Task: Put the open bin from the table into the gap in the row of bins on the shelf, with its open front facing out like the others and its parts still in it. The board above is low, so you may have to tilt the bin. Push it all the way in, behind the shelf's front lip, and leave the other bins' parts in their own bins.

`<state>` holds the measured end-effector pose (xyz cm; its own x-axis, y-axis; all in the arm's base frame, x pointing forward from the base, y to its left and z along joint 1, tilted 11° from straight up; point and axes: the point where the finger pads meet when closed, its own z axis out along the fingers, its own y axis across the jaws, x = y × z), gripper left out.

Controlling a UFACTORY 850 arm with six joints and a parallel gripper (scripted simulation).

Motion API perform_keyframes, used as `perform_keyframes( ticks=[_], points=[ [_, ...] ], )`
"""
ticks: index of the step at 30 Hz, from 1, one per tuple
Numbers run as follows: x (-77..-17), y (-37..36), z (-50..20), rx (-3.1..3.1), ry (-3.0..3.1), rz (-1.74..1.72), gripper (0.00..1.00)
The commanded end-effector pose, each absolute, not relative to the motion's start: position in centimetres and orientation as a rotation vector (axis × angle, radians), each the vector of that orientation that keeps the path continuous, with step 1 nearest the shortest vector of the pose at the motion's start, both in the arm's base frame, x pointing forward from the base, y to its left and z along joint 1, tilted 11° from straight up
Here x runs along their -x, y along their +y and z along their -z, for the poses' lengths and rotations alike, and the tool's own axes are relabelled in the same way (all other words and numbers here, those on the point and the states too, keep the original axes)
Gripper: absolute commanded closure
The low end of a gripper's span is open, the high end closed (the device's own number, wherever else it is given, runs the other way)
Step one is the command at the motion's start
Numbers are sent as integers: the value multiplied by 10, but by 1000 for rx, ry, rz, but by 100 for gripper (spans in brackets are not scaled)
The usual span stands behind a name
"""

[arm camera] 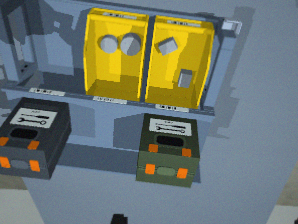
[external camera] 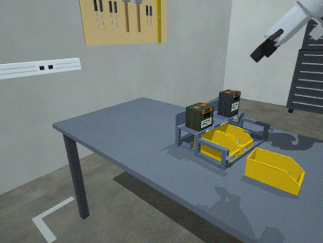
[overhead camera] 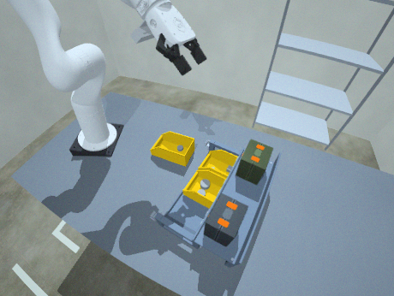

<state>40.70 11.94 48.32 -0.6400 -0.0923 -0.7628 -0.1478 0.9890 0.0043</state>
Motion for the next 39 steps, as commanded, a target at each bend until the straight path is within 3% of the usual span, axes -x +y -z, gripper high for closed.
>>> perform_keyframes(
  ticks=[1, 39],
  points=[
    [-407, 119, -484, 166, 2267, -84, 0],
    [-404, 117, -480, 166, 2267, -84, 0]
  ],
)
